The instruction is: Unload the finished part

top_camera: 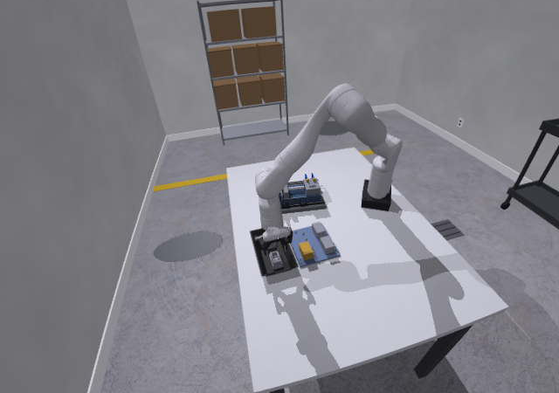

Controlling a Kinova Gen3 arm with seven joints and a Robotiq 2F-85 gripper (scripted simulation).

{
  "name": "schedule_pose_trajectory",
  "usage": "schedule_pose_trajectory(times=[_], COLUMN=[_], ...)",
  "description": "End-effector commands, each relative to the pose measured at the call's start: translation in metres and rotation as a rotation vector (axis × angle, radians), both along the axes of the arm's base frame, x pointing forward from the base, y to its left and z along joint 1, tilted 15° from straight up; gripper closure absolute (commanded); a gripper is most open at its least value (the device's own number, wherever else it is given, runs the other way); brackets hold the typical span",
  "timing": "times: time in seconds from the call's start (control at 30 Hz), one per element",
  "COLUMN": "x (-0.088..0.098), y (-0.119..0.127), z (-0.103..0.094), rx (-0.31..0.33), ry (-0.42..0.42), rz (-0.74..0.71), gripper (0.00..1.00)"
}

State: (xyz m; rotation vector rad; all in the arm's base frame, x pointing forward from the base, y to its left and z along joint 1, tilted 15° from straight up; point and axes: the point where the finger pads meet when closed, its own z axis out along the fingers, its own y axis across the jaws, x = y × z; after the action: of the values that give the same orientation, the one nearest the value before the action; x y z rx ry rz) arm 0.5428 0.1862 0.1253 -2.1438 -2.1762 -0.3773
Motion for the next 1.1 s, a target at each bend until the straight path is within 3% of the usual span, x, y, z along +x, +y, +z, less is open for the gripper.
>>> schedule_pose_trajectory(times=[0.0,0.2,0.27,0.63,1.07], x=[0.002,-0.003,-0.003,-0.011,-0.013], y=[-0.001,-0.009,-0.009,-0.021,-0.024], z=[0.021,0.055,0.055,0.106,0.119], rx=[0.008,0.008,0.008,0.008,0.008], ry=[-0.017,-0.017,-0.017,-0.017,-0.017], rz=[0.000,0.000,0.000,0.000,0.000], gripper=[0.33,0.33,0.33,0.33,0.33])
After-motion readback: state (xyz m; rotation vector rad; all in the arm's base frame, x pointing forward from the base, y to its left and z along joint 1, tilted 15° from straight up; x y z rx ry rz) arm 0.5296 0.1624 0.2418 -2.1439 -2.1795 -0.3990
